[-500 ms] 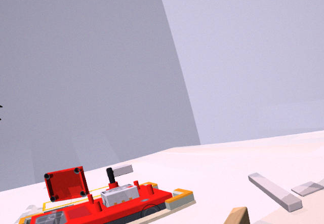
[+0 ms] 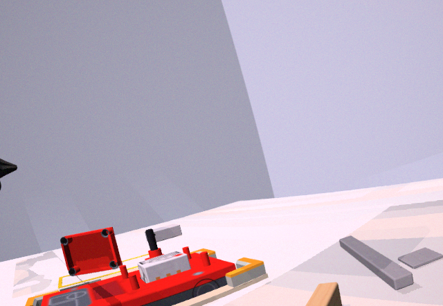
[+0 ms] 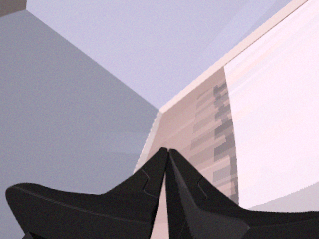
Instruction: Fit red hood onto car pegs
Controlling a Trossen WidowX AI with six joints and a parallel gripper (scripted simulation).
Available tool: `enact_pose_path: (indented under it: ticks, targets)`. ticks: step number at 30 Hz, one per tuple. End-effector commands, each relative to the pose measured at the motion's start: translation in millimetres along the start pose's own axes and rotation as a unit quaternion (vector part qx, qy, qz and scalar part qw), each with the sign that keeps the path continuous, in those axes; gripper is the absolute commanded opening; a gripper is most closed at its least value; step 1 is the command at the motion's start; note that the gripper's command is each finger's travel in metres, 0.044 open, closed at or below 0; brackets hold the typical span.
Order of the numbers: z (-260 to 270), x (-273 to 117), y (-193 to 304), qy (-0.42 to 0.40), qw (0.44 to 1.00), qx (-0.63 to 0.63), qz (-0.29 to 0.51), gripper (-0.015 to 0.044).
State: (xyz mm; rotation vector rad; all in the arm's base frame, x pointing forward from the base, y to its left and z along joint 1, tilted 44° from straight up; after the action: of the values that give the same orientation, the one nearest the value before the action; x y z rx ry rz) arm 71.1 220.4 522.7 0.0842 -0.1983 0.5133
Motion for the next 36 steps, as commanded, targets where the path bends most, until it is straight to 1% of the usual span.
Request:
enact_pose_path:
  ticks: [1,3,5,7,8,13,16,19,22,25,29,33,36]
  targets:
    - [-23.9,28.3,14.0,0.005,0.969,-0.248,0.021,0.0000]
    - [-39.0,43.2,17.5,0.013,0.929,-0.368,0.037,0.0000]
    - [-55.8,58.1,18.7,0.024,0.875,-0.480,0.056,0.0000]
    - [-63.3,67.0,1.2,0.038,0.868,-0.494,0.041,0.0000]
    - [-68.0,71.1,-2.8,0.043,0.855,-0.515,0.042,0.0000]
    - [-90.3,87.0,-6.0,0.061,0.773,-0.626,0.077,0.0000]
    - [-105.7,97.3,-10.8,0.072,0.713,-0.689,0.103,0.0000]
    - [-134.5,115.3,-25.9,0.091,0.598,-0.781,0.155,0.0000]
    - [-164.5,129.2,-45.4,0.101,0.476,-0.846,0.218,0.0000]
    - [-194.6,136.9,-65.6,0.097,0.355,-0.883,0.291,0.0000]
    - [-232.5,138.6,-93.7,0.065,0.207,-0.894,0.391,0.0000]
    - [-265.4,132.4,-123.3,0.005,0.088,-0.872,0.482,0.0000]
    - [-285.3,123.7,-144.4,-0.055,0.024,-0.843,0.535,0.0000]
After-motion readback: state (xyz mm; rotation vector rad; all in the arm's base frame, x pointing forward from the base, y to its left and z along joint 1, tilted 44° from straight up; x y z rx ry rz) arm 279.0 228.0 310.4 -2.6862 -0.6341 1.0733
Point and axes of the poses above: the point midway between the two fingers, 35 mm back from their tips, its own x axis out along the fingers, its own z axis across the jaws, y = z × x, the point moved 4 cm from there along -x, back along the fingers, and after that the axes turned 9 degrees about -x, right-handed, at the moved point
